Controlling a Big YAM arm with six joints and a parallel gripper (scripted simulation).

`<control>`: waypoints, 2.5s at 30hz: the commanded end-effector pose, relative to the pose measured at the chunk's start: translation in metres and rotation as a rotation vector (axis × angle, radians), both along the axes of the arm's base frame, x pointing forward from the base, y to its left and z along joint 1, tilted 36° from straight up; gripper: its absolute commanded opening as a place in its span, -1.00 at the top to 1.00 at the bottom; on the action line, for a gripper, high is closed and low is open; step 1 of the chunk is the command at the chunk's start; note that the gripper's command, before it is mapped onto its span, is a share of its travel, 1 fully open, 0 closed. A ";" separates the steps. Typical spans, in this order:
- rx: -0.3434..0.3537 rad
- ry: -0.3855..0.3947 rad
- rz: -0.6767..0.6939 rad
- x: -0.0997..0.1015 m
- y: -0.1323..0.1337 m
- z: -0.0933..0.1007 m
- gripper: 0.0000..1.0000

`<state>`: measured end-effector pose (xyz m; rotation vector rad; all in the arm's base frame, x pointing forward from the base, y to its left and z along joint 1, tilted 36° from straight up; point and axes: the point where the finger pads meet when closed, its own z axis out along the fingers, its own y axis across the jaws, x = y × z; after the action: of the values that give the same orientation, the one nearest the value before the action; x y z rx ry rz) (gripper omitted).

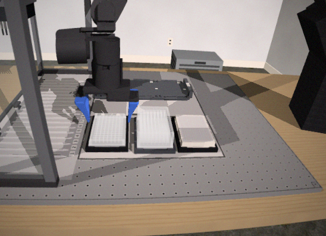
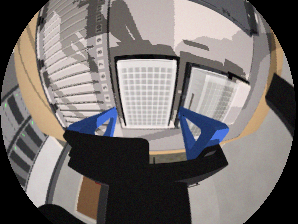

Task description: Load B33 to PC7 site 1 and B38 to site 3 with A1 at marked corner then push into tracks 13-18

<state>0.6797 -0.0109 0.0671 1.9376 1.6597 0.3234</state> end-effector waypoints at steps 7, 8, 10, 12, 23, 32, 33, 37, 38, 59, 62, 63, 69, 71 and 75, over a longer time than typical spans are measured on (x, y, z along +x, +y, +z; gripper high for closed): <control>0.000 -0.037 -0.014 0.018 -0.013 0.009 -1.00; 0.000 -0.037 -0.014 0.018 -0.013 0.009 -1.00; 0.000 -0.037 -0.014 0.018 -0.013 0.009 -1.00; 0.000 -0.037 -0.014 0.018 -0.013 0.009 -1.00; -0.001 -0.037 -0.013 0.020 -0.019 0.008 -1.00; -0.001 -0.037 -0.014 0.020 -0.019 0.008 -1.00; -0.001 -0.037 -0.014 0.020 -0.019 0.008 -1.00; -0.001 -0.037 -0.014 0.020 -0.019 0.008 -1.00; -0.001 -0.037 -0.014 0.020 -0.019 0.008 -1.00; -0.001 -0.036 -0.013 0.024 -0.019 0.000 -1.00; -0.001 -0.036 -0.013 0.025 -0.019 -0.001 -1.00; -0.001 -0.036 -0.013 0.025 -0.019 -0.001 -1.00; -0.001 -0.036 -0.013 0.028 -0.020 -0.007 -1.00; -0.001 -0.036 -0.013 0.029 -0.020 -0.009 -1.00; -0.001 -0.036 -0.013 0.030 -0.020 -0.012 -1.00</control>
<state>0.6917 -0.0162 0.0518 1.9350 1.6588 0.3273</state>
